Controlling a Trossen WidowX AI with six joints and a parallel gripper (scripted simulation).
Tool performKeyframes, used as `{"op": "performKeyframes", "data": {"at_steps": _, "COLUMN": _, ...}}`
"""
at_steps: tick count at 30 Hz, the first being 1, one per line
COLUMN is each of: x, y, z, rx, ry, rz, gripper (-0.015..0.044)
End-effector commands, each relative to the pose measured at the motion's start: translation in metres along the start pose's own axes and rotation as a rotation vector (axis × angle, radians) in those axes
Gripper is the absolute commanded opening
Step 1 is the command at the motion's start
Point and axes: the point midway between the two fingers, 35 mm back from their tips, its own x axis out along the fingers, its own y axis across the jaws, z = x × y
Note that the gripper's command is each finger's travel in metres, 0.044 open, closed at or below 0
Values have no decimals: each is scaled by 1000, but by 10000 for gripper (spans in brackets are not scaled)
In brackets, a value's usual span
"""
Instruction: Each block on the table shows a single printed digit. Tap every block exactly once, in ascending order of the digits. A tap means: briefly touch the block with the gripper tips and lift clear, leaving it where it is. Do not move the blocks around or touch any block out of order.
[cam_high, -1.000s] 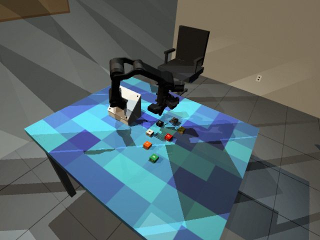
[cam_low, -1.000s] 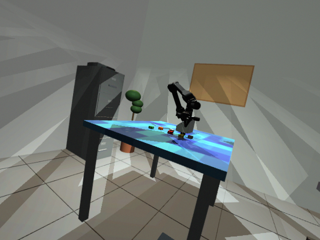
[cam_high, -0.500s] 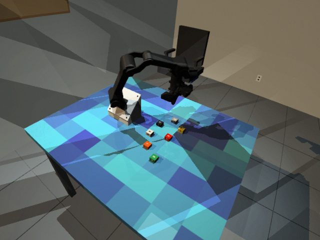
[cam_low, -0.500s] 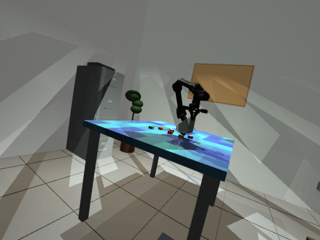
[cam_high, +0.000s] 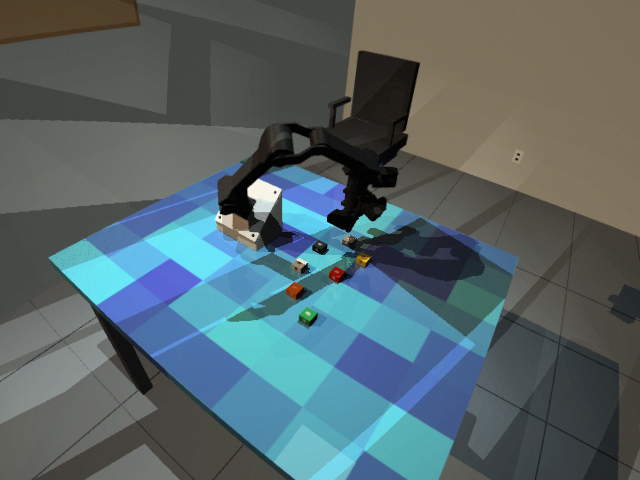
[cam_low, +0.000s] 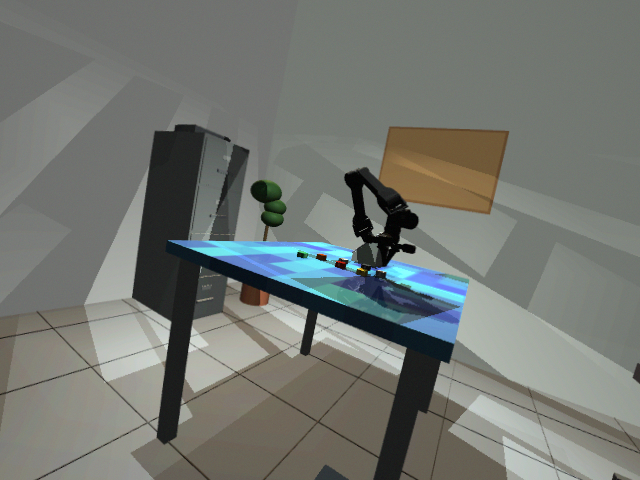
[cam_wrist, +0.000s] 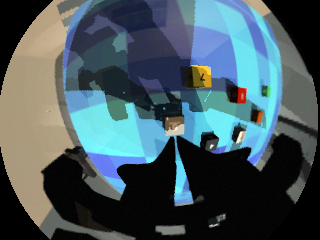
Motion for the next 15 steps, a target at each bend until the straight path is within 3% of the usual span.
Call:
{"op": "performKeyframes", "data": {"at_steps": 1, "x": -4, "y": 3, "z": 3, "rx": -3, "ry": -28, "rz": 10, "gripper": 20}}
{"op": "performKeyframes", "data": {"at_steps": 15, "x": 14, "y": 3, "z": 4, "rx": -3, "ry": -28, "rz": 10, "gripper": 20}}
